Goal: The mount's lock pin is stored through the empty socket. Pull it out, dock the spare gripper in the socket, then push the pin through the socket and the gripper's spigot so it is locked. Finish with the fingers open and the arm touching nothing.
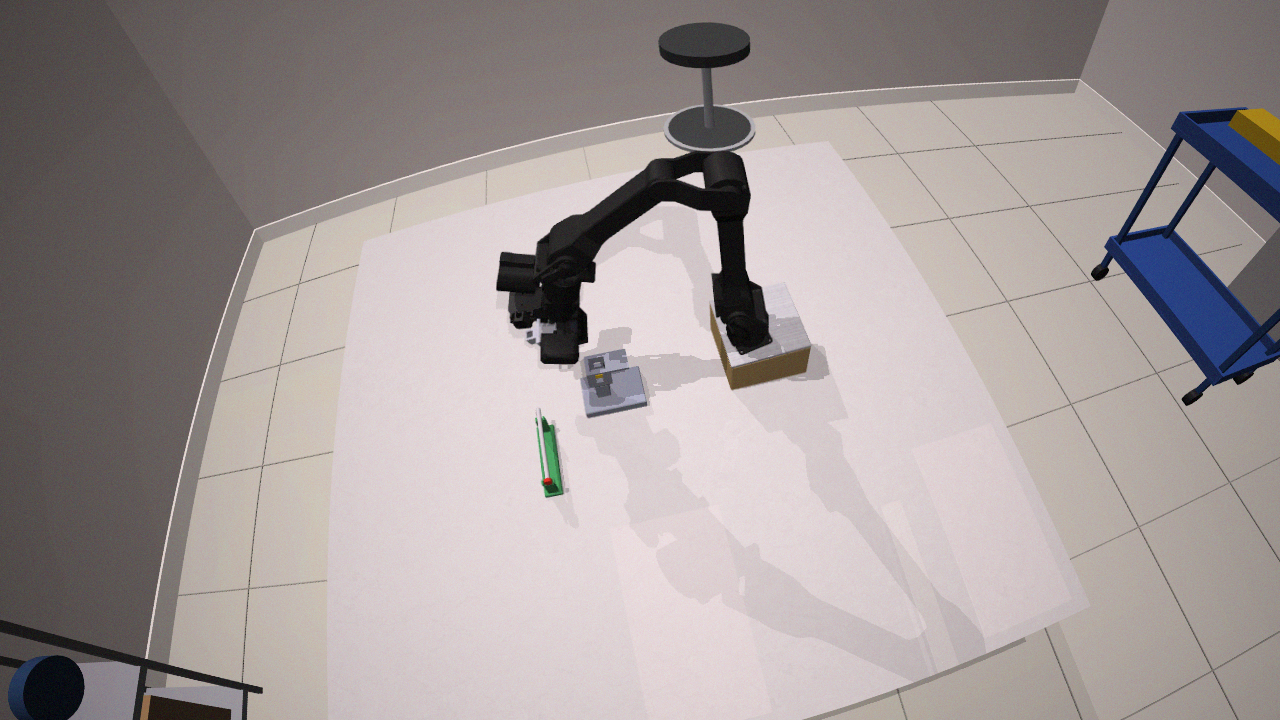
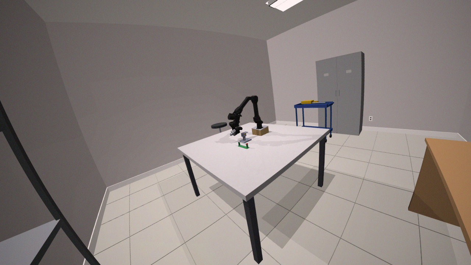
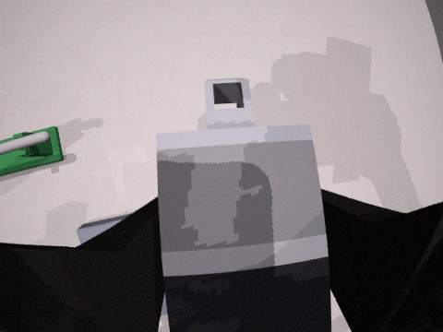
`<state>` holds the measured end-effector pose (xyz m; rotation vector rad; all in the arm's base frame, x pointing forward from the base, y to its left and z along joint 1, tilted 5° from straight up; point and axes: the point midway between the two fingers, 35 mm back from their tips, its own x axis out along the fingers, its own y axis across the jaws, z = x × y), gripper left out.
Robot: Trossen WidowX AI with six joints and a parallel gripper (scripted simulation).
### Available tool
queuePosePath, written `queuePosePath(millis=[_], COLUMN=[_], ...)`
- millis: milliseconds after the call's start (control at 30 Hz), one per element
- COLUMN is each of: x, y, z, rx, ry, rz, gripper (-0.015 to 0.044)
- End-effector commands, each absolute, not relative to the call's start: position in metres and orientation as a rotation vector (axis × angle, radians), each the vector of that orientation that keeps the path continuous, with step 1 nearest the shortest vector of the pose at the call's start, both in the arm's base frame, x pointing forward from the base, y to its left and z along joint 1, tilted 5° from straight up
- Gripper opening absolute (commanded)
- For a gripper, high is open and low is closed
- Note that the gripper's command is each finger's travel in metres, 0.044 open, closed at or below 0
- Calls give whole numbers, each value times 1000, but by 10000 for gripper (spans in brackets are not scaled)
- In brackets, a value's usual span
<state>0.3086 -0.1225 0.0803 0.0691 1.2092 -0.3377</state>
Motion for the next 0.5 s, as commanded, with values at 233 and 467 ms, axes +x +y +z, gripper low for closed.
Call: queuePosePath(millis=[233, 467], x=[301, 294], y=[-105, -94], z=[84, 85], rx=[-169, -331], ry=[1363, 1464], rz=[-253, -186], gripper=[0, 0])
